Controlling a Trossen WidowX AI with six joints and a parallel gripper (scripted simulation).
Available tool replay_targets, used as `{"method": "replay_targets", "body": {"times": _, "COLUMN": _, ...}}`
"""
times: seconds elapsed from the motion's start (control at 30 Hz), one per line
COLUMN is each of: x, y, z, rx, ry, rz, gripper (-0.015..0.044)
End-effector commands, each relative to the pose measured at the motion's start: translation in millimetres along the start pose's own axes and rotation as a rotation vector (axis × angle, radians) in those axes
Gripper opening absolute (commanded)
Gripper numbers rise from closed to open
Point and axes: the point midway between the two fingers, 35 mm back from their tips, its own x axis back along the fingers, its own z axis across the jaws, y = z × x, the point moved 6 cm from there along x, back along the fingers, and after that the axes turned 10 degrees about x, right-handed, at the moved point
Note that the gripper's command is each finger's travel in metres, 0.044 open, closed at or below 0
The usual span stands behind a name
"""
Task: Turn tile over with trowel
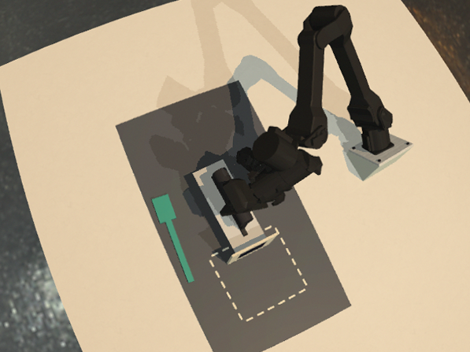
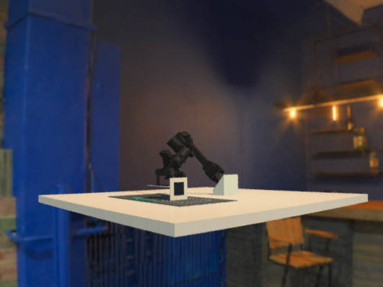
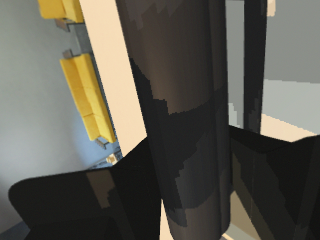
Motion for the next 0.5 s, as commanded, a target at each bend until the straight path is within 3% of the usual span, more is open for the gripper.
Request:
{"method": "replay_targets", "body": {"times": 0.0, "x": 1, "y": -5, "z": 3, "rx": -0.009, "ry": 0.011, "rz": -0.002, "gripper": 0.0}}
{"method": "replay_targets", "body": {"times": 0.47, "x": 6, "y": 14, "z": 9, "rx": -0.009, "ry": 0.011, "rz": -0.002, "gripper": 0.0}}
